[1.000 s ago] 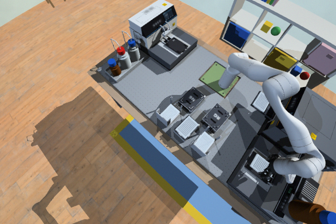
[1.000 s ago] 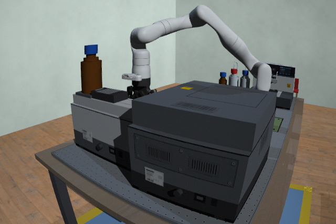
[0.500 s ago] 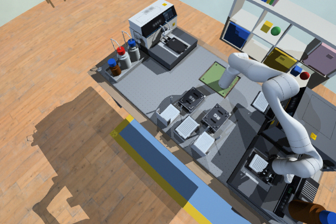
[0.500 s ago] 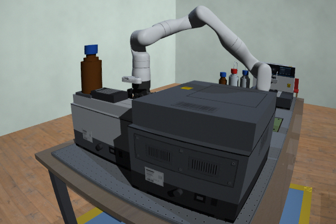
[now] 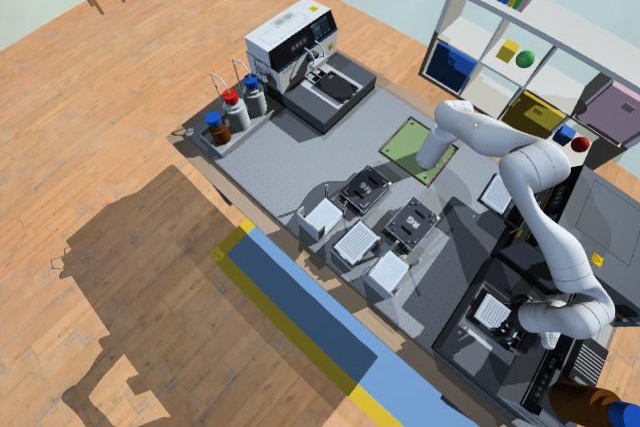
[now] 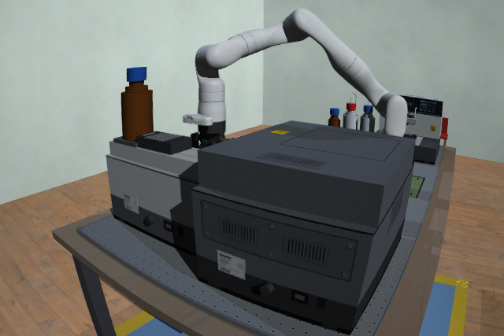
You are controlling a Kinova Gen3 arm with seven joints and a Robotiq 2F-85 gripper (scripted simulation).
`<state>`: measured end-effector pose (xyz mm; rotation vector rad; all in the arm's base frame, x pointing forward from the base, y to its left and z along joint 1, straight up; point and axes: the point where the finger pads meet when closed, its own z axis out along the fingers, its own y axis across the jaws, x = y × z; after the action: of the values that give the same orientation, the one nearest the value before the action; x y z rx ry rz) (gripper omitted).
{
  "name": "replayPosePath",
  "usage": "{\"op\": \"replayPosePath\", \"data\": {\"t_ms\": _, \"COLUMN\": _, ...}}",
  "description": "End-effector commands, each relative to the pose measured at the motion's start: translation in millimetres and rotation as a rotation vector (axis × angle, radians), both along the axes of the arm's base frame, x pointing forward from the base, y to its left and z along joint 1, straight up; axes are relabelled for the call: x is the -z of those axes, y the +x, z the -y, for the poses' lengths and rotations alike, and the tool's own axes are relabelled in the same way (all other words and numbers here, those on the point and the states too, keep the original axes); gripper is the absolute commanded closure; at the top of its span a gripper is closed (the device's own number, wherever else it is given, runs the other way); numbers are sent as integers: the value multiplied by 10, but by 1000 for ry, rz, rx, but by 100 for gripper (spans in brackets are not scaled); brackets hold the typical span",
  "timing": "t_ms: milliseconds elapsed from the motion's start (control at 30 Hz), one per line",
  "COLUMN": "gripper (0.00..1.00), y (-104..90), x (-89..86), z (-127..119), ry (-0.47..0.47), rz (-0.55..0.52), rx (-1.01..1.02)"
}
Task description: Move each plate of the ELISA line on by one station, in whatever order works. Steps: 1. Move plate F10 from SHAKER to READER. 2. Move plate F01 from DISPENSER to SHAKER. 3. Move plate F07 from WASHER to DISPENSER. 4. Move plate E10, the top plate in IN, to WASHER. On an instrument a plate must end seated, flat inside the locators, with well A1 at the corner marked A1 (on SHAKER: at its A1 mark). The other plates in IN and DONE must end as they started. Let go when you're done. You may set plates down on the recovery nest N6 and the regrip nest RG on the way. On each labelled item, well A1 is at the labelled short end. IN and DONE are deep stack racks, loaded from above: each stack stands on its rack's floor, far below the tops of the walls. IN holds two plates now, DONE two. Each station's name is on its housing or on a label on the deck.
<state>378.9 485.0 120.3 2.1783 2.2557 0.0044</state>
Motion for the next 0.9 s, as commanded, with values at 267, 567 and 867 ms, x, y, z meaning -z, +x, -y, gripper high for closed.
{"op": "replayPosePath", "data": {"t_ms": 267, "gripper": 6, "y": 4, "x": -18, "z": -6, "ry": 2, "rz": 2, "rx": 0}}
{"op": "replayPosePath", "data": {"t_ms": 567, "gripper": 6, "y": 4, "x": -2, "z": -7, "ry": 2, "rz": 2, "rx": 0}}
{"op": "replayPosePath", "data": {"t_ms": 867, "gripper": 6, "y": 4, "x": 28, "z": -7, "ry": 2, "rz": 2, "rx": 0}}
